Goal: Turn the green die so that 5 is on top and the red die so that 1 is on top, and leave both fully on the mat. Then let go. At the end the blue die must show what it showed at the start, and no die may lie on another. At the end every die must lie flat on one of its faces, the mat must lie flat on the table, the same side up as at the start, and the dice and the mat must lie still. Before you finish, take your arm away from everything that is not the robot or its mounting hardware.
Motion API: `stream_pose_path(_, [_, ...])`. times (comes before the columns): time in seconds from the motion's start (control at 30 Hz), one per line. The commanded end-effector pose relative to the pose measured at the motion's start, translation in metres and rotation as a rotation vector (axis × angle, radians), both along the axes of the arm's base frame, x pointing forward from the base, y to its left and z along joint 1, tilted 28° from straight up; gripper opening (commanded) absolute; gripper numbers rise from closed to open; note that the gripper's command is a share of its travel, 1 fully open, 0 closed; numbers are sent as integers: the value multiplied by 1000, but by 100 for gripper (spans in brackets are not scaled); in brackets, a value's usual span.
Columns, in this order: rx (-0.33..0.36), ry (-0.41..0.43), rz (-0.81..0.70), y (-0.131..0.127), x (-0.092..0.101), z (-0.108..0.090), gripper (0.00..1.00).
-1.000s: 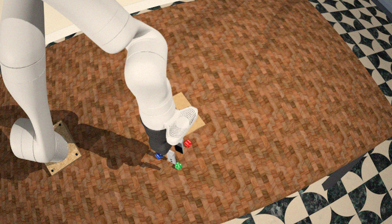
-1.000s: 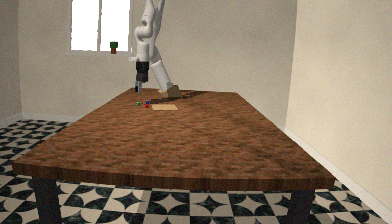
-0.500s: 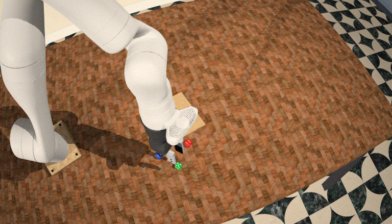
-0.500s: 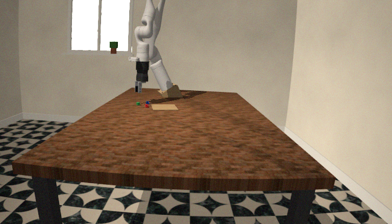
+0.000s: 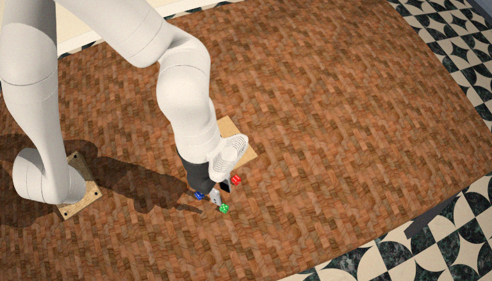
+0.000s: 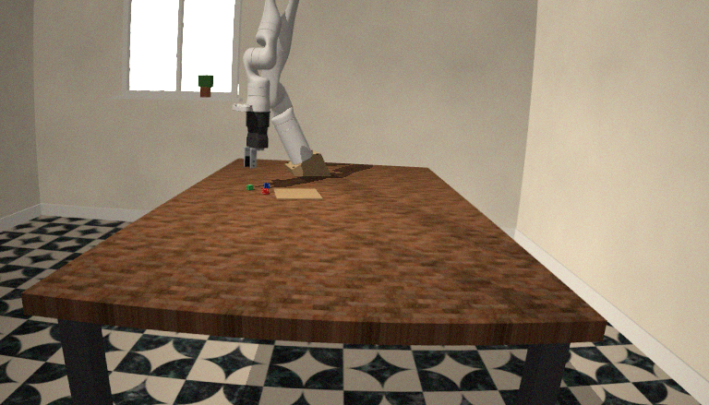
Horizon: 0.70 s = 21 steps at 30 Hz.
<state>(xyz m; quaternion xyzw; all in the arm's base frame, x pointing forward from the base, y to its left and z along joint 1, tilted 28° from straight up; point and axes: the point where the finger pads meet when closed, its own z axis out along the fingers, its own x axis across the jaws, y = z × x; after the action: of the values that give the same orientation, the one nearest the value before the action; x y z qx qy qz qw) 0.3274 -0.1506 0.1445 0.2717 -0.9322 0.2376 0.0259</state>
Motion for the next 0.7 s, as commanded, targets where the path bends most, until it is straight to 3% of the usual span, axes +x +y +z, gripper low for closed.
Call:
stream_pose_path(0.0, [0,0,-2,-1,0,-1,64])
stream_pose_path(0.67, [0,1,-2,-12,2,-22,64])
